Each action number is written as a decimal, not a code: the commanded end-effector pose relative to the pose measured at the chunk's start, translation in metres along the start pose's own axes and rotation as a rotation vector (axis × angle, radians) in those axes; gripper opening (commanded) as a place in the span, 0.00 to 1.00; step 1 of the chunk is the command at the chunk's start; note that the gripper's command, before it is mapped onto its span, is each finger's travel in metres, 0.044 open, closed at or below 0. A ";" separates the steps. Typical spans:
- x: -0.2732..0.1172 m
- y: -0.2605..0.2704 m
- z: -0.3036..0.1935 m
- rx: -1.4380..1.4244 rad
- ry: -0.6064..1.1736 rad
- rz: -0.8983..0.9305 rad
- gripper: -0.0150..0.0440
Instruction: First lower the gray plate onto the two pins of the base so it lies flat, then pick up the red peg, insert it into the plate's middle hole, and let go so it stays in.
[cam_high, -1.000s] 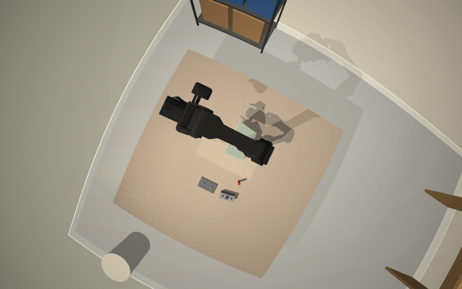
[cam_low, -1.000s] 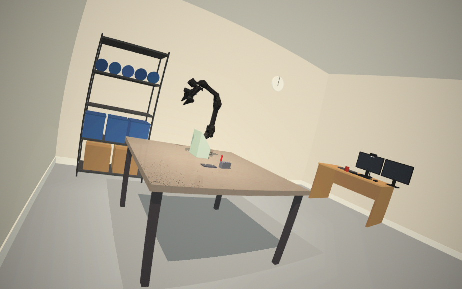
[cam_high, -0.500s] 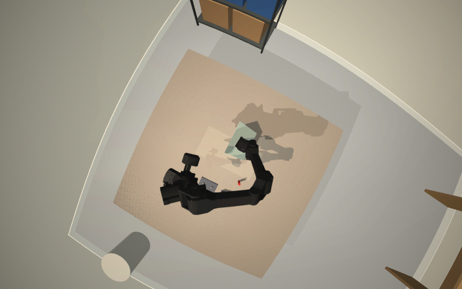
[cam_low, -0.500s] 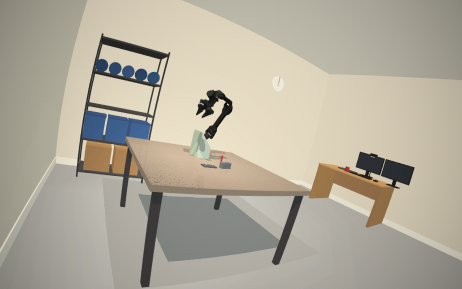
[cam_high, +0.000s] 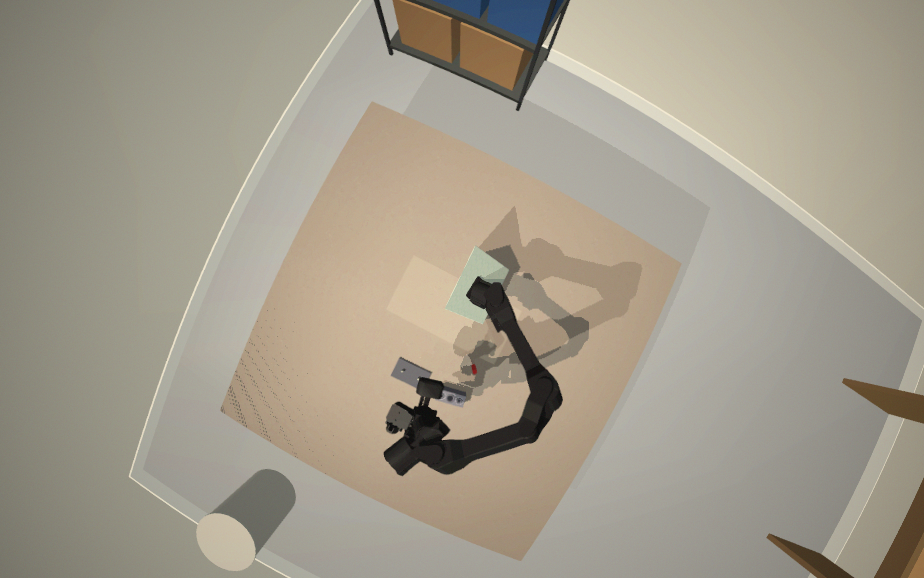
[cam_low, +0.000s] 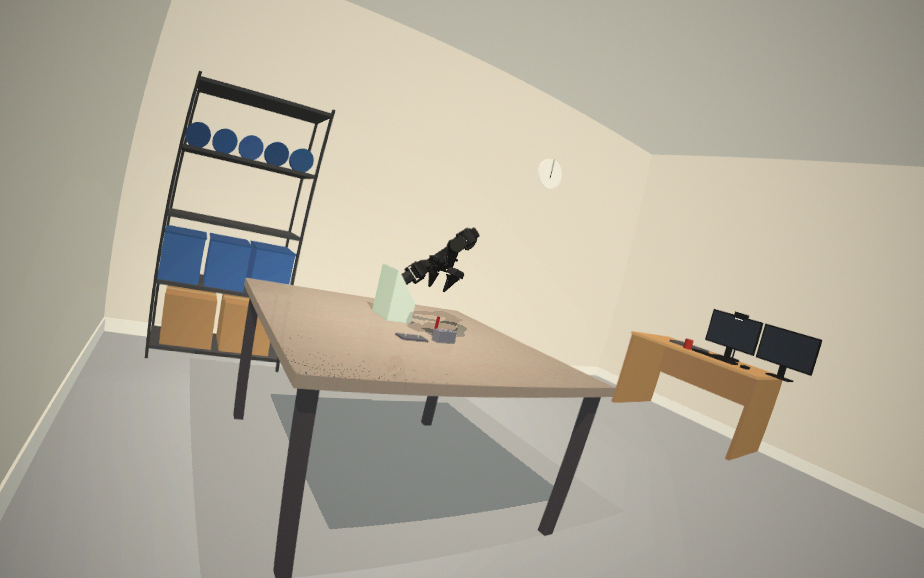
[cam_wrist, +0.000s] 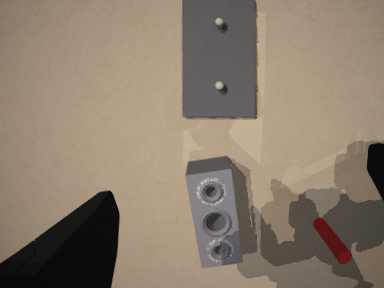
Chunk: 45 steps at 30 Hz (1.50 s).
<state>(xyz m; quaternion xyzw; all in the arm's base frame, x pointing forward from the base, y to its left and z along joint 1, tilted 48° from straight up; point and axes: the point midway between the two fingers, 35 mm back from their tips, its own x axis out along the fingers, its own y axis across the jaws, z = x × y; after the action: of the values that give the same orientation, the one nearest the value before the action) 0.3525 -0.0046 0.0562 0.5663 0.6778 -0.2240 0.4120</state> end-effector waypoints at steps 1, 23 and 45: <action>0.024 0.011 -0.048 0.012 0.102 -0.002 1.00; 0.111 0.018 -0.110 0.014 0.223 -0.018 1.00; 0.148 0.017 -0.118 0.013 0.222 -0.019 1.00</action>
<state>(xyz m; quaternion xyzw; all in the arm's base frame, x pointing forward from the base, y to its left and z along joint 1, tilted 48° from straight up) 0.3324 0.1751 0.0105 0.5837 0.7221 -0.1632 0.3336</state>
